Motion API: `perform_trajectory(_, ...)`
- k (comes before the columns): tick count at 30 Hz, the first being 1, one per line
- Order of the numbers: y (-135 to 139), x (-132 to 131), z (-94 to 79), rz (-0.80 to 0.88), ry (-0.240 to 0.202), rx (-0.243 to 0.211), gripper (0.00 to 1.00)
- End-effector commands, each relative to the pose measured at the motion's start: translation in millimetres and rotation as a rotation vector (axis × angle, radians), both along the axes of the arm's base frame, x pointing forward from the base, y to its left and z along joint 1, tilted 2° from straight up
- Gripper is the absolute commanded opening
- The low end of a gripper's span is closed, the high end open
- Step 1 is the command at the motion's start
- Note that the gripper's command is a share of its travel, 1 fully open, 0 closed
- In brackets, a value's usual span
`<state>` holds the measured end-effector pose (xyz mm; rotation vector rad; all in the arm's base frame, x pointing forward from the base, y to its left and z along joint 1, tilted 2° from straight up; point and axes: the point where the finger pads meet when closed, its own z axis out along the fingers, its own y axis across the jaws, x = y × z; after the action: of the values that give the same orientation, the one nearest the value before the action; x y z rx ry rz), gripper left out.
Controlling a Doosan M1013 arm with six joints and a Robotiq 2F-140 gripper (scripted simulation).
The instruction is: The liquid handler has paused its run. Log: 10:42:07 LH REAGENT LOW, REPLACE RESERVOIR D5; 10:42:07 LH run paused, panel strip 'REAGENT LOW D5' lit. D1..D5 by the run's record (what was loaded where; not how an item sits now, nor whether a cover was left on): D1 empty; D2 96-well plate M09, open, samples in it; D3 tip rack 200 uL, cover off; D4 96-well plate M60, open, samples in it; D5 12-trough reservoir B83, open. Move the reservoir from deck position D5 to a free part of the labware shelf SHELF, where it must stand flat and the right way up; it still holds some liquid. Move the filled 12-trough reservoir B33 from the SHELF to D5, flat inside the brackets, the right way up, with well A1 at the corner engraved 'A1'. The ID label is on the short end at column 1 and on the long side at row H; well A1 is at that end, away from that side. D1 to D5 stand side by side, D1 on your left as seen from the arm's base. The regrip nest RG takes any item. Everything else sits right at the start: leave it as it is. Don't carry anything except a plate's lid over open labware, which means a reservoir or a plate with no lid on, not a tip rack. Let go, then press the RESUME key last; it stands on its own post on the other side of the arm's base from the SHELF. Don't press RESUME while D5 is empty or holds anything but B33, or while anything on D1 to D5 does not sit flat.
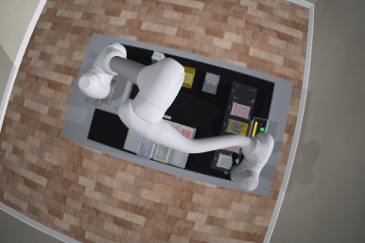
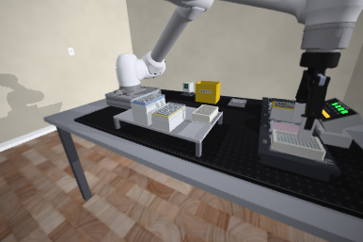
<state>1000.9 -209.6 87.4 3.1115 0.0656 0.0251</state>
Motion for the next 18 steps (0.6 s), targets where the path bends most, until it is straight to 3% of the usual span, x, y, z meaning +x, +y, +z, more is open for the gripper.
perform_trajectory(1,-0.4,2.2,14.2,0.000,-0.008,-0.001,0.77)
perform_trajectory(18,0.3,1.6,39.2,0.000,-0.008,-0.001,0.77)
